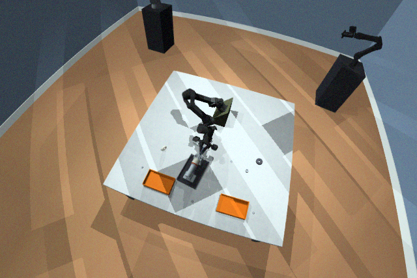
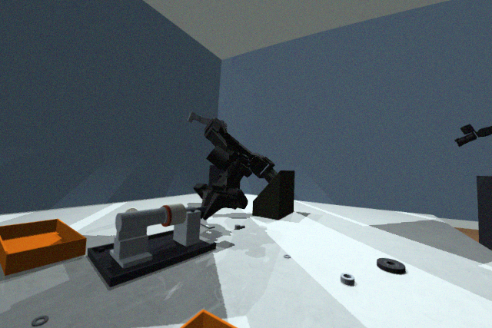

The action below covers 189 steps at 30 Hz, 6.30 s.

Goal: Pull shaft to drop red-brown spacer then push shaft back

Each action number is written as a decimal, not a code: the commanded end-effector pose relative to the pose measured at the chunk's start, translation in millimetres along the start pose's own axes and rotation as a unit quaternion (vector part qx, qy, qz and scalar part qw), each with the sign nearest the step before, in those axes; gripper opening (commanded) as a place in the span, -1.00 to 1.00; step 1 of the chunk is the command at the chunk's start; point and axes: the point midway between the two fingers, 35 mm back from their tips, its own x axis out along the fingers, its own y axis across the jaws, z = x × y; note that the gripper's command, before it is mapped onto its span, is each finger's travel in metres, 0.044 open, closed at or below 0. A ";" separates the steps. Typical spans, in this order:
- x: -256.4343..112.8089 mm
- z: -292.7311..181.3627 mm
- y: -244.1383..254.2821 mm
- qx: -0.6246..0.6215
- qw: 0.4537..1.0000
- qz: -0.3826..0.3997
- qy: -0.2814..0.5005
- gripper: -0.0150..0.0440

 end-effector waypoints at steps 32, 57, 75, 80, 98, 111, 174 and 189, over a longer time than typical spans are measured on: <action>-3.6 3.4 -0.5 0.000 1.000 -0.001 0.000 -0.49; -5.6 5.4 -0.5 0.000 1.000 -0.001 0.000 -0.49; -7.1 6.9 -0.5 0.000 1.000 -0.001 0.000 -0.49; -7.5 7.3 -0.5 0.000 1.000 -0.001 0.000 -0.49; -8.9 8.8 -0.5 0.000 1.000 -0.001 0.000 -0.49; -10.0 9.9 -0.5 0.000 1.000 -0.001 0.000 -0.49; -2.7 1.1 0.1 0.000 1.000 -0.001 0.000 -0.49; 0.7 -2.4 0.2 0.000 1.000 -0.001 0.000 -0.49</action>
